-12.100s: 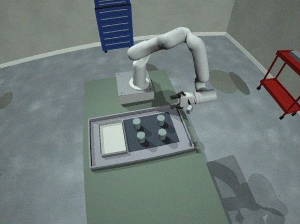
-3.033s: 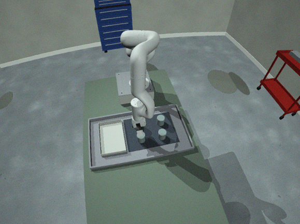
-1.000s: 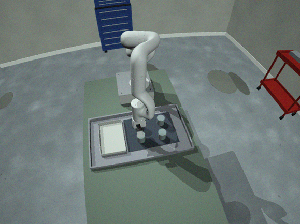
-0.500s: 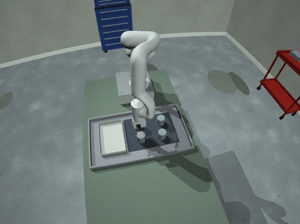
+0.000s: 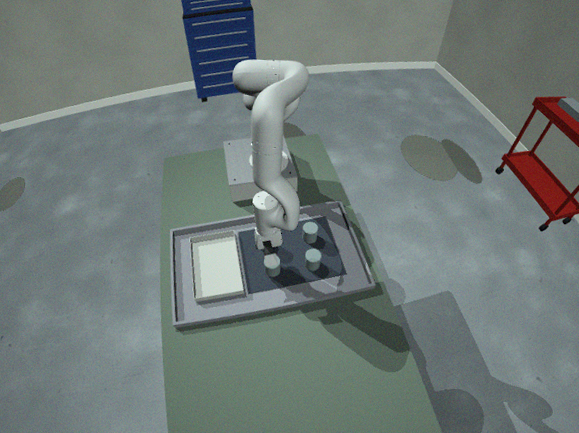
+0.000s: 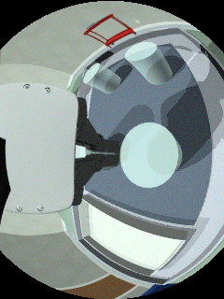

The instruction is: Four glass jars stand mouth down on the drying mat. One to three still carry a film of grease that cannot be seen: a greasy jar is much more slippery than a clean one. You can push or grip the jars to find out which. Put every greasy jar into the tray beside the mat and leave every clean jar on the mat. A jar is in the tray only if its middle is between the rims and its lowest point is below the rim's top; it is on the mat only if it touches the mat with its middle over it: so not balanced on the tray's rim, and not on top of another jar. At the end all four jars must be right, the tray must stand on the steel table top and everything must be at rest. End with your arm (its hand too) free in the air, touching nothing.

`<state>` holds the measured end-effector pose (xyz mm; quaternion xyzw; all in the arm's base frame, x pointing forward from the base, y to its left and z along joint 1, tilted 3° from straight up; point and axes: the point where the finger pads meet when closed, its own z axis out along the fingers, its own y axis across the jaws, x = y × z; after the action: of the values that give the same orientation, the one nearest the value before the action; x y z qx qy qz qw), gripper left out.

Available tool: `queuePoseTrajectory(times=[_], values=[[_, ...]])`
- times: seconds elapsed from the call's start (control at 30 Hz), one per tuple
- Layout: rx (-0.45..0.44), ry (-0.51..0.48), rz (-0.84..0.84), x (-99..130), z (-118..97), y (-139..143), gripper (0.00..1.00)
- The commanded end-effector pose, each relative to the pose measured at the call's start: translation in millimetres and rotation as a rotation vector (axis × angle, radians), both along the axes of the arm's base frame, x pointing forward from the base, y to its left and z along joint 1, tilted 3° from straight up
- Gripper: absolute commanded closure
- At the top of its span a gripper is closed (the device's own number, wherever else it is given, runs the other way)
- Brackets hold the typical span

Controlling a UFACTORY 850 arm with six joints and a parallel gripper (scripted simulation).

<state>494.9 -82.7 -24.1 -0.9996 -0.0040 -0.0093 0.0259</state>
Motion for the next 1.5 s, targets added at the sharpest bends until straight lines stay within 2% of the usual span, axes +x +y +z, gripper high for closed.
queuePoseTrajectory(times=[0.0, 1.47], values=[[-0.001, -0.002, 0.0, 1.7, 1.1, -0.3, 1.0], [-0.001, -0.002, 0.0, 6.8, 5.3, -0.5, 1.0]])
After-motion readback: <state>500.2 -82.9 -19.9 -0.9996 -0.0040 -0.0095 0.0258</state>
